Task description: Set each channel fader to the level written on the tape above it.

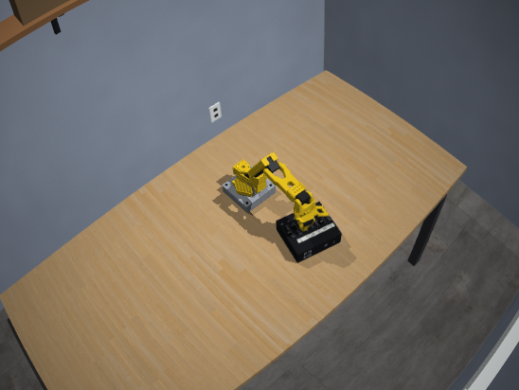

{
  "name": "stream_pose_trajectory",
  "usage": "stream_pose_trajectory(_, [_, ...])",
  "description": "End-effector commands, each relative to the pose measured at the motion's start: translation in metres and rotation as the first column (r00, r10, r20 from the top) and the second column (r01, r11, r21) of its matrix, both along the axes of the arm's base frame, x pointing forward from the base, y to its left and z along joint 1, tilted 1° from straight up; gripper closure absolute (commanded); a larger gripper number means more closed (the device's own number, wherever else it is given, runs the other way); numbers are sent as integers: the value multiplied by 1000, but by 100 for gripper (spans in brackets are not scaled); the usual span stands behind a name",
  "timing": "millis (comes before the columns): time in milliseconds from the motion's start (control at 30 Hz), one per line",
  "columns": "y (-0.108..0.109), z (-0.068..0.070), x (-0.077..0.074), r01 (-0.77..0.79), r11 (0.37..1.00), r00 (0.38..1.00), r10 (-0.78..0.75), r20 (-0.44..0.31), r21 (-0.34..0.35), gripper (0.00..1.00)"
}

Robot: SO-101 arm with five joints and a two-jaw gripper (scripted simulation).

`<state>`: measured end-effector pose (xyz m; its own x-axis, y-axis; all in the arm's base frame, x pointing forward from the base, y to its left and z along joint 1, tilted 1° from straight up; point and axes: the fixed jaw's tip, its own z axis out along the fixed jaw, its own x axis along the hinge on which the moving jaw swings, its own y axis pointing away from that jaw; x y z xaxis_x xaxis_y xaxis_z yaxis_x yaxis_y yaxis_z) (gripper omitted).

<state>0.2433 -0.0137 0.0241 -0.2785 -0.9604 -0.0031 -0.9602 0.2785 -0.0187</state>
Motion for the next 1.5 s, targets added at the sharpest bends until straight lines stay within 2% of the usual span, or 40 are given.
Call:
stream_pose_trajectory(0, [0,-5,-2,-2,1000,1000,2,-16,2,100])
stream_pose_trajectory(1467, [2,-2,-7,-2,1000,1000,2,-16,2,100])
